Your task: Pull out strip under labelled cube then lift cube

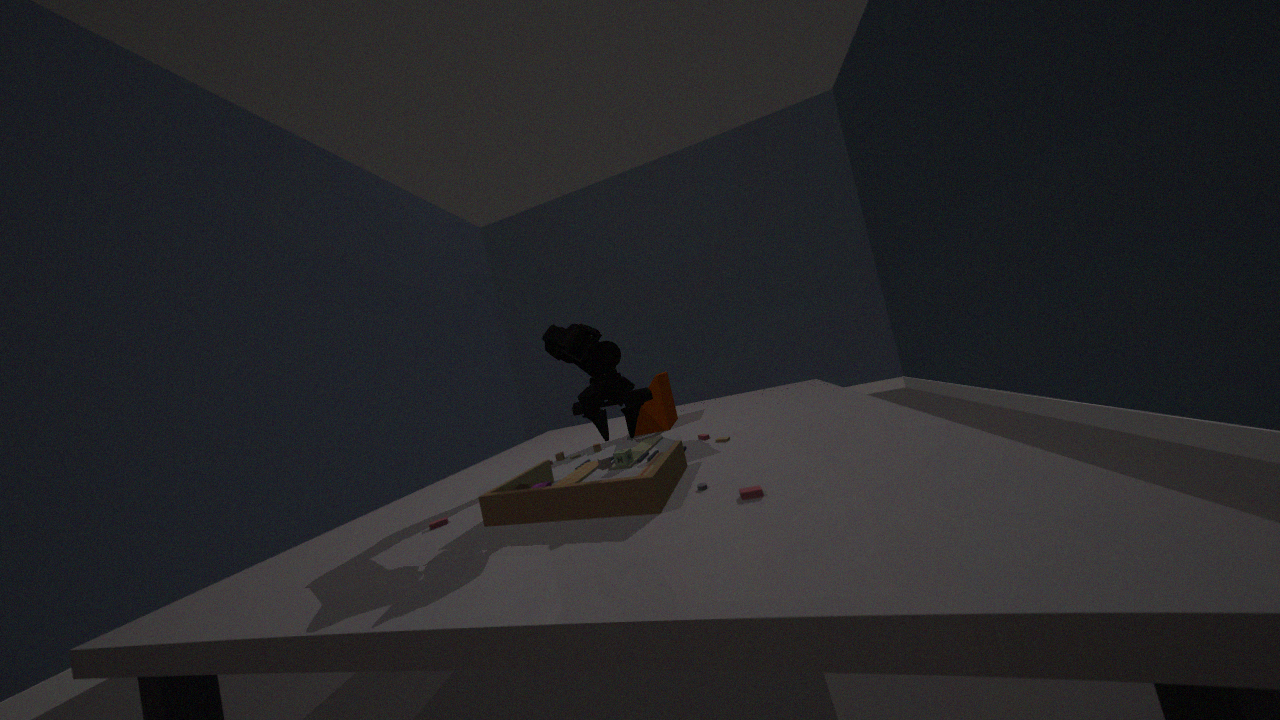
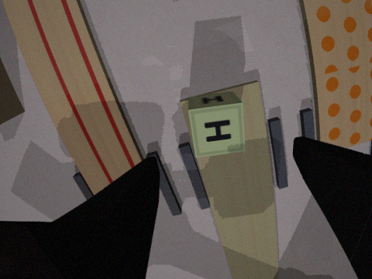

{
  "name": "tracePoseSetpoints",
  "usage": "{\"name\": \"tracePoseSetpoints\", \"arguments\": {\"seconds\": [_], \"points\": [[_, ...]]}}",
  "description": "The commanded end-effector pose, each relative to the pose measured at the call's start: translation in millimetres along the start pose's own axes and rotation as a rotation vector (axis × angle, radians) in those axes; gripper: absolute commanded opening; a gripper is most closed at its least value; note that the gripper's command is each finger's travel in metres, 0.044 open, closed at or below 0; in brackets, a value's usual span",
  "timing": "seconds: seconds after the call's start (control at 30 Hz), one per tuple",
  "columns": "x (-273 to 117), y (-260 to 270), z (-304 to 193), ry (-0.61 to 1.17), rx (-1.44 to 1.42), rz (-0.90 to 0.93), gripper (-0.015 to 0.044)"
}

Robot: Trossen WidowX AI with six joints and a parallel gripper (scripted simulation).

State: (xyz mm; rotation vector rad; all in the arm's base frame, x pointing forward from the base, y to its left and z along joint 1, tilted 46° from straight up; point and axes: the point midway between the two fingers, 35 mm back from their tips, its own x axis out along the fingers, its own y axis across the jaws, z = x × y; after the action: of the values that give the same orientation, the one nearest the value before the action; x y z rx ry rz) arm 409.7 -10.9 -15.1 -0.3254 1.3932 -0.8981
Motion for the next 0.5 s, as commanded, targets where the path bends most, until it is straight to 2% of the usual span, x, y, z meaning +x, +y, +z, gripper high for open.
{"name": "tracePoseSetpoints", "arguments": {"seconds": [0.0, 0.47], "points": [[6, 1, 2, -0.003, -0.004, -0.003, 0.0250], [29, 1, 3, -0.003, -0.004, -0.003, 0.0250]]}}
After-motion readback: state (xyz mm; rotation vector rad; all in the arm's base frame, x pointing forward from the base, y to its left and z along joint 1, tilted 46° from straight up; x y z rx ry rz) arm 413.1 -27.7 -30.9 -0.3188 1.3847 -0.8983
